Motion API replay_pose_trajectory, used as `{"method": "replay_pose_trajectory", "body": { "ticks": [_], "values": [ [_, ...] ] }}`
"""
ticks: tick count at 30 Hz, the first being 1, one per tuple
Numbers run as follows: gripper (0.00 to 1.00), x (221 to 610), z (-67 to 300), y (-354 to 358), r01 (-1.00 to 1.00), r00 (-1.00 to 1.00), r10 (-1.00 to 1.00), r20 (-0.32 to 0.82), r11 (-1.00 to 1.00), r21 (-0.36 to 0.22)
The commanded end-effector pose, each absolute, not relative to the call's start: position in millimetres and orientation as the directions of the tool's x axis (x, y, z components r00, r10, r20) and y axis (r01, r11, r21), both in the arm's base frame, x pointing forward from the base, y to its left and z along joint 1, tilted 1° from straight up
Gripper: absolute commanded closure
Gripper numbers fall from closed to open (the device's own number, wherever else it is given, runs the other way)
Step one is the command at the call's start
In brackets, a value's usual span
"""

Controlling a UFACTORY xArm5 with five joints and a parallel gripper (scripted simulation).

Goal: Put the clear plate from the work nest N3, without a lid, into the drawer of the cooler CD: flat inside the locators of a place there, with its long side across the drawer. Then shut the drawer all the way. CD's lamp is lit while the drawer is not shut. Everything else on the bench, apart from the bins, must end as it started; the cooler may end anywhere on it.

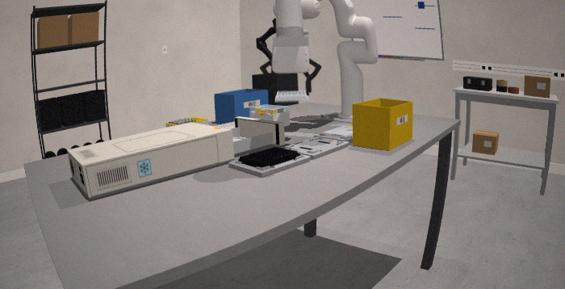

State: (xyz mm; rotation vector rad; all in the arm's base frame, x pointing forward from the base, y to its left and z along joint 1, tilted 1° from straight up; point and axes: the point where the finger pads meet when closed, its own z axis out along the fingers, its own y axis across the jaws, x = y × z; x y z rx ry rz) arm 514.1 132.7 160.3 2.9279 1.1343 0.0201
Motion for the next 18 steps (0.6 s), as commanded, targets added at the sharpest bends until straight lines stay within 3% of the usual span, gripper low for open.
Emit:
{"method": "replay_pose_trajectory", "body": {
  "ticks": [1, 18],
  "values": [
    [1.00, 523, 162, 122, 0.798, 0.603, 0.798, 0.019, -0.603, -0.004],
    [1.00, 543, 162, 87, 0.989, 0.146, 0.989, 0.018, -0.146, 0.006]
  ]
}}
